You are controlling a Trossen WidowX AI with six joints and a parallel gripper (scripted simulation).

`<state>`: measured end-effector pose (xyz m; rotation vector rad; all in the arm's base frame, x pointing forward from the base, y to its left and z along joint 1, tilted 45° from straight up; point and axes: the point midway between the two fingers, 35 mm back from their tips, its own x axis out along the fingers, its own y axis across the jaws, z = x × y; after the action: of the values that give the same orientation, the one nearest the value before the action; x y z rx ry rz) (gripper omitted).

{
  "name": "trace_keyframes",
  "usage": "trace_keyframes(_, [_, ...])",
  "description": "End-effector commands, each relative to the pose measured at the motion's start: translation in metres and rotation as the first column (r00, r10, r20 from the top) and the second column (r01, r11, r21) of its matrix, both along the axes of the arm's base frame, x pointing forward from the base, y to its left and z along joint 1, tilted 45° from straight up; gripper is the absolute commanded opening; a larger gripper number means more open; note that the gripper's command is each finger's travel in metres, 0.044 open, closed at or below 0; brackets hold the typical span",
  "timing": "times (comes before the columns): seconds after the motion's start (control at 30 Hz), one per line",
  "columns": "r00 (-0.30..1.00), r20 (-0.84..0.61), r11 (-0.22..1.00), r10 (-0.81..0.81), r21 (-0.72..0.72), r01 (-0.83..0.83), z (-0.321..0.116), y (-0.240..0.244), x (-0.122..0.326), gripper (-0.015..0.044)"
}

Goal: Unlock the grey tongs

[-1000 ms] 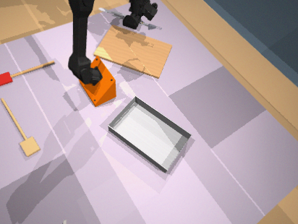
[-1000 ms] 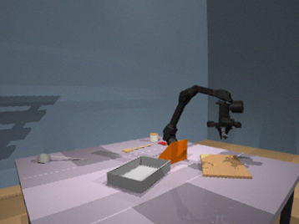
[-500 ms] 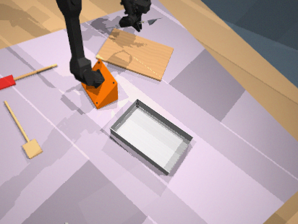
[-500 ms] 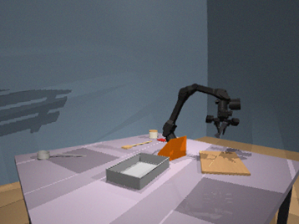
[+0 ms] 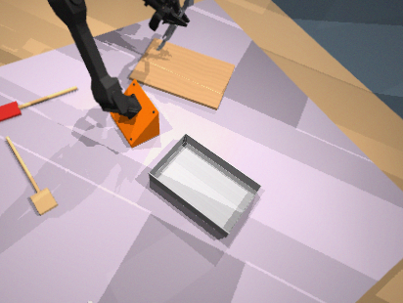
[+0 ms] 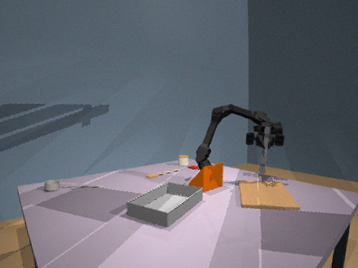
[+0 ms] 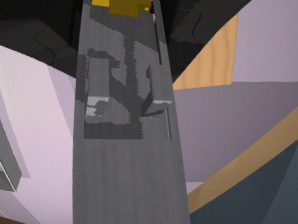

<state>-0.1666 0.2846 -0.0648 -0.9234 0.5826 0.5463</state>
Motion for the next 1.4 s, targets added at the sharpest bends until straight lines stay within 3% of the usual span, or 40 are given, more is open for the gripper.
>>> trace_keyframes(0.0, [0.999, 0.020, 0.998, 0.033, 0.058, -0.034, 0.006, 0.002, -0.002, -0.0150])
trace_keyframes(1.17, [0.999, 0.020, 0.998, 0.033, 0.058, -0.034, 0.006, 0.002, -0.002, -0.0150])
trace_keyframes(1.37, [0.999, -0.013, 0.998, -0.039, -0.044, 0.039, -0.005, -0.001, 0.007, -0.0150])
